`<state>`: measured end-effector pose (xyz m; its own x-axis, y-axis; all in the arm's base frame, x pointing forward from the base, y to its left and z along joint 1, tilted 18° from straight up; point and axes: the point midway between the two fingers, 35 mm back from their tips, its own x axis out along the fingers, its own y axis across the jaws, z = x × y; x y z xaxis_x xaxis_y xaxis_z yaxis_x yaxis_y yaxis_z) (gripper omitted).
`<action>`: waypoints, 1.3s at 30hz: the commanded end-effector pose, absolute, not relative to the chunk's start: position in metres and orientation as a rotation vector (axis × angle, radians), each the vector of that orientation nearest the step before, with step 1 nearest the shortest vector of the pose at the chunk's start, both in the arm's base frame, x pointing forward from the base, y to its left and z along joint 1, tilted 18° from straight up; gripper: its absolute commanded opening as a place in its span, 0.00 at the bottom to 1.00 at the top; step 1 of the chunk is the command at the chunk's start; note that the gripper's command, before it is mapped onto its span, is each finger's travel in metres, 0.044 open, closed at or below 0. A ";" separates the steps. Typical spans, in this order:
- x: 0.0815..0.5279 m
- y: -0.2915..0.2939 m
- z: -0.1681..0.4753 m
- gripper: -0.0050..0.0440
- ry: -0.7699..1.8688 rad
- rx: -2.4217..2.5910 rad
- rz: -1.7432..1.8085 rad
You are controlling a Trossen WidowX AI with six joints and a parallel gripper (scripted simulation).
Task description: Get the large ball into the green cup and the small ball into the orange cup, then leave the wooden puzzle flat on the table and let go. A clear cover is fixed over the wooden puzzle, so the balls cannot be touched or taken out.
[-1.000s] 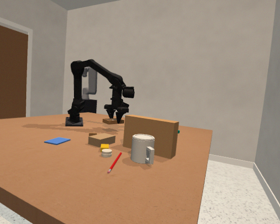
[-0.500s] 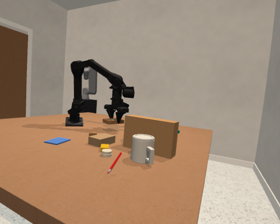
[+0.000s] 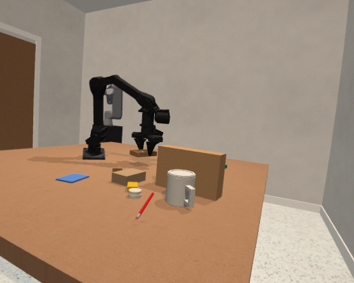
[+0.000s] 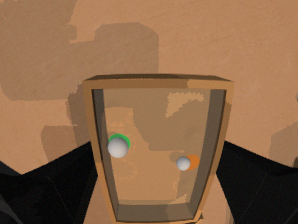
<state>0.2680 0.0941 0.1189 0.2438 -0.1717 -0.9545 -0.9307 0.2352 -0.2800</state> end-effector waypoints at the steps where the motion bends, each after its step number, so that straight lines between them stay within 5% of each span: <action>1: 0.268 0.095 0.119 0.10 1.219 -1.225 0.758; 39: 0.268 0.094 0.119 0.10 1.221 -1.217 0.768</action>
